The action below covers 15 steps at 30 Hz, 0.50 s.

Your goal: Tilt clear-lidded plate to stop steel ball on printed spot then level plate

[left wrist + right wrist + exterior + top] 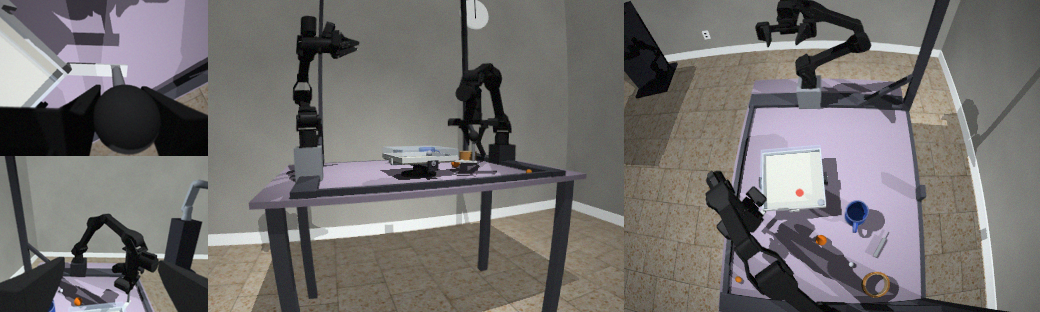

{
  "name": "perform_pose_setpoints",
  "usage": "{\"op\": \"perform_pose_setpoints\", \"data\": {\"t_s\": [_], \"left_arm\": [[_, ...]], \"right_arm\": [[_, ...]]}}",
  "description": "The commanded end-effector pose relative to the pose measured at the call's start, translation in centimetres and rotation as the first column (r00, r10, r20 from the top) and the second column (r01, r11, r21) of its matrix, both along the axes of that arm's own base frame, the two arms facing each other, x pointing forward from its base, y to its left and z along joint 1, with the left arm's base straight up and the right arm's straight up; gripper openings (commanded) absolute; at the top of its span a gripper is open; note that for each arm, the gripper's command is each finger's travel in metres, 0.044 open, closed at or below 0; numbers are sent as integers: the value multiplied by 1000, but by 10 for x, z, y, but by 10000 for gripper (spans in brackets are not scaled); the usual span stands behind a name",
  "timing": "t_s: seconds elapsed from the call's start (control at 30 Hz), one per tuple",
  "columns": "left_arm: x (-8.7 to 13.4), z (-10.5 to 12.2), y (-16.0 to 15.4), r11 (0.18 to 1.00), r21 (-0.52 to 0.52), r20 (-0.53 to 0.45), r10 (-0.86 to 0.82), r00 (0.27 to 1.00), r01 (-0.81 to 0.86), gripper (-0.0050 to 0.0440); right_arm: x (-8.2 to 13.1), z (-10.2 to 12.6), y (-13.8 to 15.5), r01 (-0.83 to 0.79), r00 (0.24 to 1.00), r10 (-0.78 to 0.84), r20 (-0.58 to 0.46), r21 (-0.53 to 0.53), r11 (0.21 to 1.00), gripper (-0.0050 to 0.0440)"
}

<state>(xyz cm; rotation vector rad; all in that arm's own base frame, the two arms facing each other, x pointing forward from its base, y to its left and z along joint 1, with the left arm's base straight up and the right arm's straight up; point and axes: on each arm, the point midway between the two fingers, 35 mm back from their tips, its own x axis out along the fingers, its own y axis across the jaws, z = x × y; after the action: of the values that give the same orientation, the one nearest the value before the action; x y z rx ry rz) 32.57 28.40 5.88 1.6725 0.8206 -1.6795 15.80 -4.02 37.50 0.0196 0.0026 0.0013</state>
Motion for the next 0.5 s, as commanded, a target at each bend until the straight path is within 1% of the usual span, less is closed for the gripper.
{"op": "perform_pose_setpoints", "data": {"t_s": [0.0, 0.47], "left_arm": [[8, 11, 4, 1000, 25, 33, -6, 999, 5, -50], [10, 12, 5, 1000, 26, 34, -6, 999, 6, -50]], "right_arm": [[0, 6, 1, -3, 1000, 3, 3, -20, 1000, 400], [0, 6, 1, -3, 1000, 3, 3, -20, 1000, 400]]}}
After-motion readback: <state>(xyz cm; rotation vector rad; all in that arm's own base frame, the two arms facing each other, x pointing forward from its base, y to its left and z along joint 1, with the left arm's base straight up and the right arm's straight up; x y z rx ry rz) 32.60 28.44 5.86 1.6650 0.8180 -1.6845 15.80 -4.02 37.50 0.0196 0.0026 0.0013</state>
